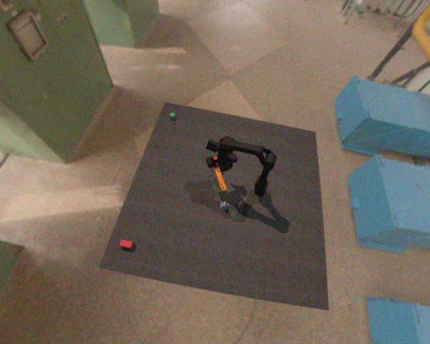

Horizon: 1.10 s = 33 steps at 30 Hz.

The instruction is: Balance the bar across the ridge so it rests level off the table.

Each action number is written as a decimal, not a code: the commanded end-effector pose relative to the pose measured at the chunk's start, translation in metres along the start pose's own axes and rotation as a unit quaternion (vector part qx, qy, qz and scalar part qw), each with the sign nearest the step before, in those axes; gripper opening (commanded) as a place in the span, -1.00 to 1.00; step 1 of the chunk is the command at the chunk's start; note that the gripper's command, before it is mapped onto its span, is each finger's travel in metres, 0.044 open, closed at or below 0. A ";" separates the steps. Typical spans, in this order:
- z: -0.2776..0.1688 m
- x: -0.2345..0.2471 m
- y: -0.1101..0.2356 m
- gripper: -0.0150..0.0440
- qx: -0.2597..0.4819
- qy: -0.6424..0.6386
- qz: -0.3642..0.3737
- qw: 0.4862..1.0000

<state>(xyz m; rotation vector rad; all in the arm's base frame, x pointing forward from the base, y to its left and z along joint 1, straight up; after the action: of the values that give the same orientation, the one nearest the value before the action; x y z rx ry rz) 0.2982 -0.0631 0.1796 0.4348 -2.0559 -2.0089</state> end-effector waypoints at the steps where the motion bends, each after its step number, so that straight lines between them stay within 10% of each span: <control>1: 0.000 -0.001 -0.026 0.58 -0.006 -0.003 0.006 1.000; 33: 0.004 0.005 -0.110 0.58 -0.006 -0.003 0.006 1.000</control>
<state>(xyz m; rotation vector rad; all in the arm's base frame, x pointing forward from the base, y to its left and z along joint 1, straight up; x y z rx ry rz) 0.2984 -0.0631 0.0765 0.4275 -2.0508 -2.0093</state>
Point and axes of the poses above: the point midway between the two fingers, 35 mm back from their tips, its own y axis back along the fingers, its own x axis across the jaws, z = x × y, the point moved 2 cm from there along y, back along the fingers, and after that the axes turned 5 degrees about -y, right-handed, at the moved point
